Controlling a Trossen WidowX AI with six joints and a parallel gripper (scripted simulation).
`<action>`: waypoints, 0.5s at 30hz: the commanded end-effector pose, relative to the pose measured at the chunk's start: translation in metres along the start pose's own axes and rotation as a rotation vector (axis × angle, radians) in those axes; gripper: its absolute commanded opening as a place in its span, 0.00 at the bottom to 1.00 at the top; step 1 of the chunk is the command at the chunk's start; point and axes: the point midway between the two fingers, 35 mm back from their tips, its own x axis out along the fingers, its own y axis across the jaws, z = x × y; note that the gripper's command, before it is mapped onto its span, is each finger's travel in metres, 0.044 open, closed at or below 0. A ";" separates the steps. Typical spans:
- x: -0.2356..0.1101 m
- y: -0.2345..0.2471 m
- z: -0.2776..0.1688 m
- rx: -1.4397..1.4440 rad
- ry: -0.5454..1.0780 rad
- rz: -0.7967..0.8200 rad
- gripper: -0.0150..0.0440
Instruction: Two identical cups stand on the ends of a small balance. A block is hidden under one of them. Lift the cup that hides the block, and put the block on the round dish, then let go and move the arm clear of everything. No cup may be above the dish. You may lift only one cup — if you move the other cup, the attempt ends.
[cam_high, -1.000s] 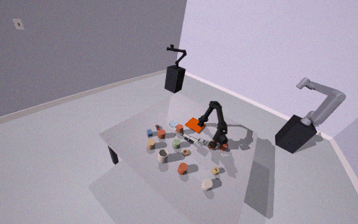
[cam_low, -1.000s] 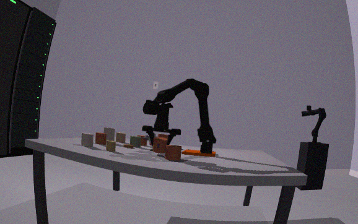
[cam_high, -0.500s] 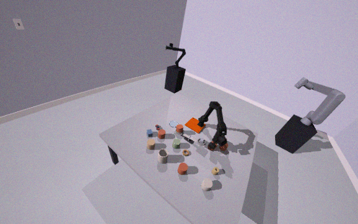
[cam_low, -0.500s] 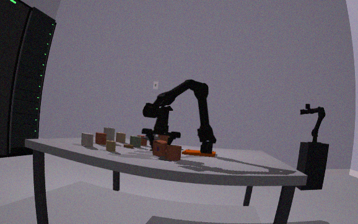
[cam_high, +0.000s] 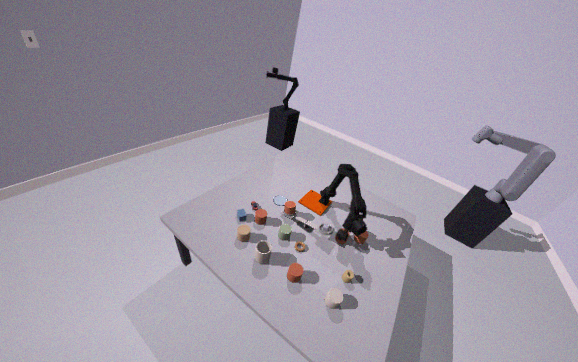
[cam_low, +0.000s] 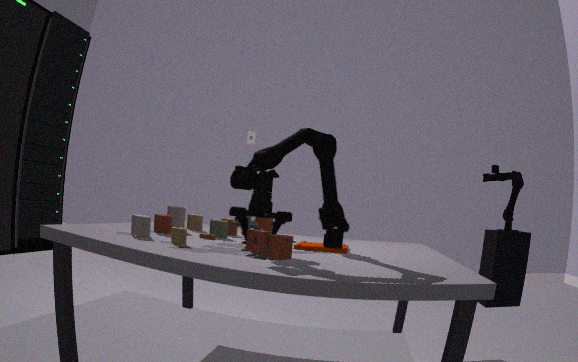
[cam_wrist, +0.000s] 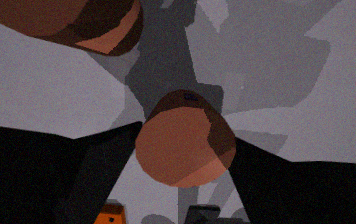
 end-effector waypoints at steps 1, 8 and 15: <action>-0.037 -0.001 0.002 0.004 -0.010 -0.004 1.00; -0.049 0.000 0.001 0.005 -0.009 -0.002 1.00; -0.062 -0.016 0.001 0.122 -0.074 -0.025 0.69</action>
